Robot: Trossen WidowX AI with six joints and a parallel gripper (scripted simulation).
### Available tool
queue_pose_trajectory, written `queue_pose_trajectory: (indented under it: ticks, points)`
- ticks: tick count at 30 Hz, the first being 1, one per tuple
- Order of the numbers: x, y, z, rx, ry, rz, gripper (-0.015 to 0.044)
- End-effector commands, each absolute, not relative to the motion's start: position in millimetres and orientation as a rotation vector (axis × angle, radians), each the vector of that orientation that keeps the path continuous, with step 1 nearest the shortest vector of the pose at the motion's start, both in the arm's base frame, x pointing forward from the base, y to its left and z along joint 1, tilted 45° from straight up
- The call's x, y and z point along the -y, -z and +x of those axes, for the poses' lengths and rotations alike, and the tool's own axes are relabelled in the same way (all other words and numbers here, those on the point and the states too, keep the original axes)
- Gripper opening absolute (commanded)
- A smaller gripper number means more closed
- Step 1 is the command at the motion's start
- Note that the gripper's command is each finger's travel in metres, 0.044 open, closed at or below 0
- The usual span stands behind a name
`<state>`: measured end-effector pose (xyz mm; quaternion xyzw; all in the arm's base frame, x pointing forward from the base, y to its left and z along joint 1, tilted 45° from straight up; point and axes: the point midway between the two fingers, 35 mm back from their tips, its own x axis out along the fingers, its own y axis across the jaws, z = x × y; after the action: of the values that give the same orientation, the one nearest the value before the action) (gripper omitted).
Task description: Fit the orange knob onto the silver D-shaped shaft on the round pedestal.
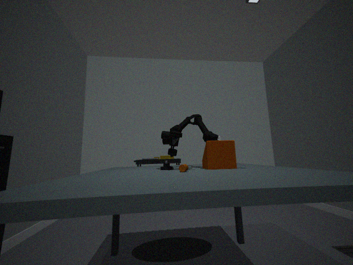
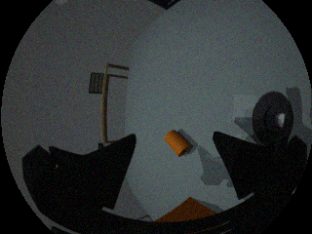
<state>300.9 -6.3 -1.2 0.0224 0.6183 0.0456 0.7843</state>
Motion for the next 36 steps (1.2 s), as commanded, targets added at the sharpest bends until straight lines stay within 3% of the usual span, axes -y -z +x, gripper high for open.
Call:
queue_pose_trajectory:
  ticks: [1,13,36]
  points:
    - [-16,37,290,-1.53,-0.142,-0.246,0.044]
    - [-64,104,265,-1.77,-0.287,-1.384,0.044]
    - [-38,133,263,-1.77,-0.287,-1.402,0.044]
